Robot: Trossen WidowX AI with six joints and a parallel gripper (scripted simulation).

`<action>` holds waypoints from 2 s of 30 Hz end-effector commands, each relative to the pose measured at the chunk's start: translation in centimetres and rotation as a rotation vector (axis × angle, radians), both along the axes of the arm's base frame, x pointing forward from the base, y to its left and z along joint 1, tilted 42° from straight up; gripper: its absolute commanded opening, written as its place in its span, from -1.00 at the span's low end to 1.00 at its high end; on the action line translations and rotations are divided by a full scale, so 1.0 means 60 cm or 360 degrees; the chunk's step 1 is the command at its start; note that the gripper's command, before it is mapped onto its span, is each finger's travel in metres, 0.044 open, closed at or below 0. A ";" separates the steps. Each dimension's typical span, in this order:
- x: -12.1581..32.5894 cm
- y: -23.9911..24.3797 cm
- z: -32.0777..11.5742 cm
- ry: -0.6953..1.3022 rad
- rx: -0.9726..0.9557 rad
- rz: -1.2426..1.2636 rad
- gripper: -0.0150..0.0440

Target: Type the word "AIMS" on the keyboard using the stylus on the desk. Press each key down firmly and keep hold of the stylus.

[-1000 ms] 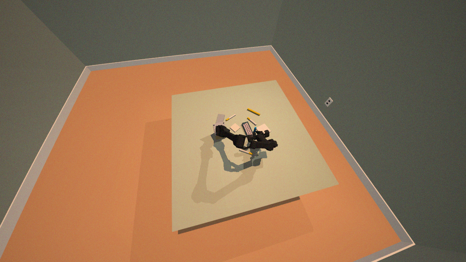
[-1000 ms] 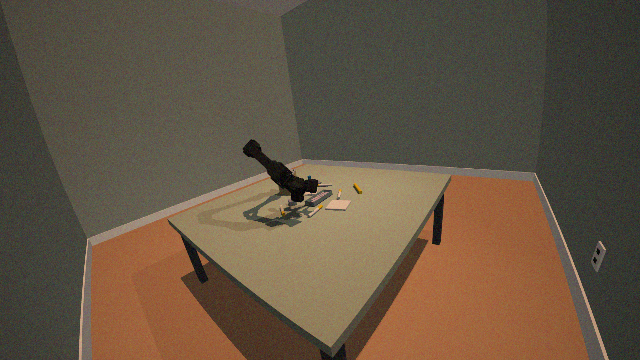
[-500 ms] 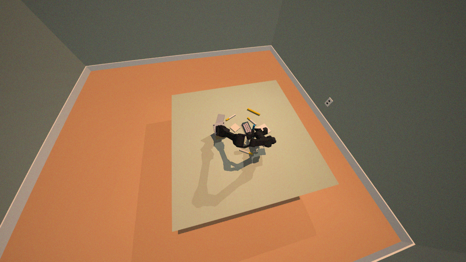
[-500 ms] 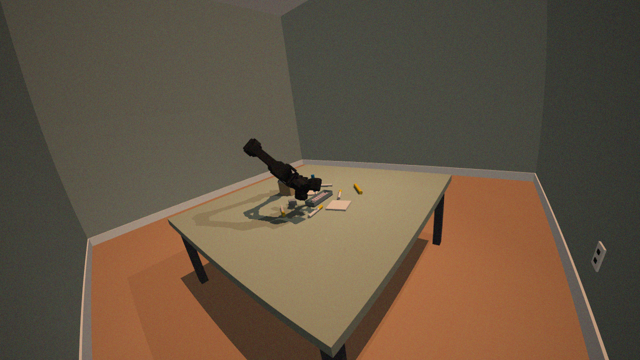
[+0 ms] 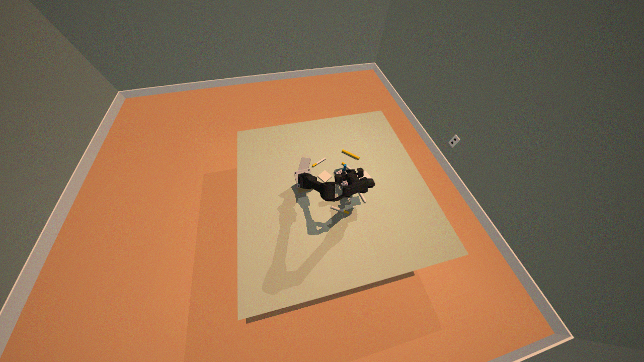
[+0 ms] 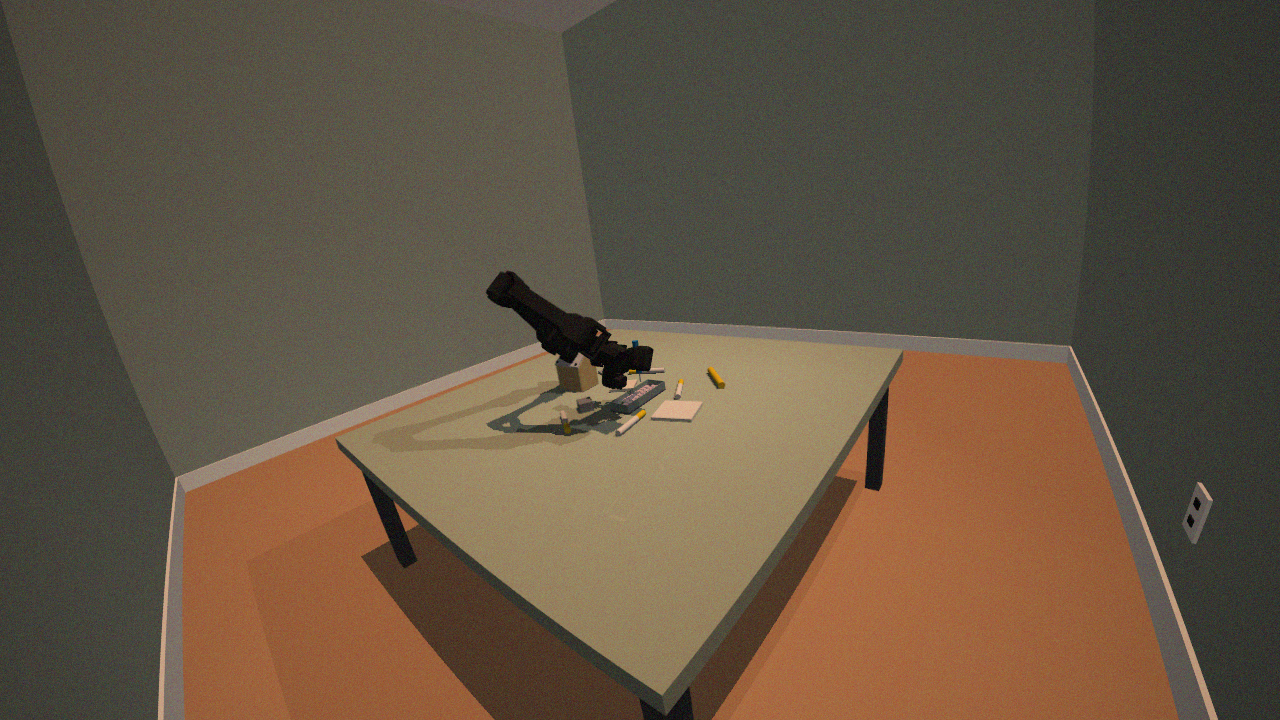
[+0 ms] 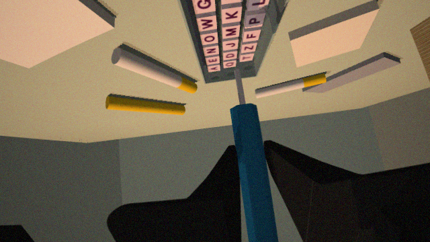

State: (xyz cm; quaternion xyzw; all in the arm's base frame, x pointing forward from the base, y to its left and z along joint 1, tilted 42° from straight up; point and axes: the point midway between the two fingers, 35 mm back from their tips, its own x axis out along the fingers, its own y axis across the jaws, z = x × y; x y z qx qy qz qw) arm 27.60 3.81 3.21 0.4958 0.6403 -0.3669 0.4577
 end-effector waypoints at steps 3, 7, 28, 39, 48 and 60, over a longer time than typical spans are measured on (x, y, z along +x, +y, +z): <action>-0.005 0.006 -0.008 -0.0009 0.0009 -0.0009 -0.49; -0.002 -0.009 -0.025 -0.0008 0.0008 -0.0009 -0.49; 0.000 -0.019 -0.038 -0.0008 0.0007 -0.0009 -0.22; 0.001 -0.024 -0.045 -0.0008 0.0007 -0.0009 -0.22; 0.002 -0.027 -0.048 -0.0008 0.0007 -0.0009 -0.22; 0.003 -0.033 -0.054 -0.0008 0.0006 -0.0009 -0.22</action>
